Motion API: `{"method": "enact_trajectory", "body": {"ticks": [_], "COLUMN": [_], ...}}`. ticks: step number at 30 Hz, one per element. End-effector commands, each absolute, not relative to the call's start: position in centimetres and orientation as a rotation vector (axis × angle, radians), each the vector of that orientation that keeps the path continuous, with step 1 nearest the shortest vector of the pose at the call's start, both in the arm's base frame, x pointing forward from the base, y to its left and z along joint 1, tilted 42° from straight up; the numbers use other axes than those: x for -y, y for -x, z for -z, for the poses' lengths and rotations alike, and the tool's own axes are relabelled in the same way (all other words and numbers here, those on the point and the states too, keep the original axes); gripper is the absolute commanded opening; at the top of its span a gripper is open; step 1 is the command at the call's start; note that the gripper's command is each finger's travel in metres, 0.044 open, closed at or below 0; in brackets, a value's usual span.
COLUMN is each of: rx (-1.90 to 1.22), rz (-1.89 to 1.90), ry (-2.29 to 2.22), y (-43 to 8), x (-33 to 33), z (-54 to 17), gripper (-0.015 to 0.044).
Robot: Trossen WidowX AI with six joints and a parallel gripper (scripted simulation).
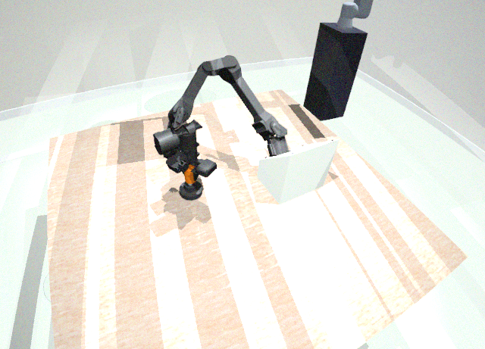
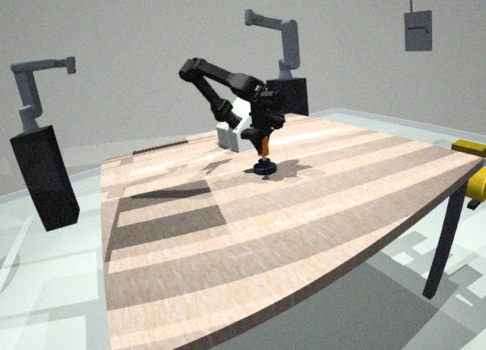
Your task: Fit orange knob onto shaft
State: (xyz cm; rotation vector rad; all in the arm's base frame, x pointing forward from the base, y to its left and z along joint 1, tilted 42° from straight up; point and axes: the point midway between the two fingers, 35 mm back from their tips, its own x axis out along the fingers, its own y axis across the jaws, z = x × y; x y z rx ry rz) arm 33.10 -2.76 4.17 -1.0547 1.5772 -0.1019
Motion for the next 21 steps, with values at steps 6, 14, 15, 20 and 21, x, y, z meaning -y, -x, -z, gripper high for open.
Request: {"method": "enact_trajectory", "body": {"ticks": [6,14,15,20,21], "rx": [-1.54,-1.54,-1.54,-1.54,-1.54], "rz": [0.216,0.215,0.215,0.215,0.216], "ry": [0.934,0.934,0.934,0.934,0.934], "y": [-33.5,-33.36,-33.32,-33.23,-33.27], "x": [2.84,2.75,2.75,2.83,2.94], "z": [-4.19,-4.13,-4.11,-4.05,-3.98], "gripper": [0.0,0.0,0.0,0.0,0.0]}}
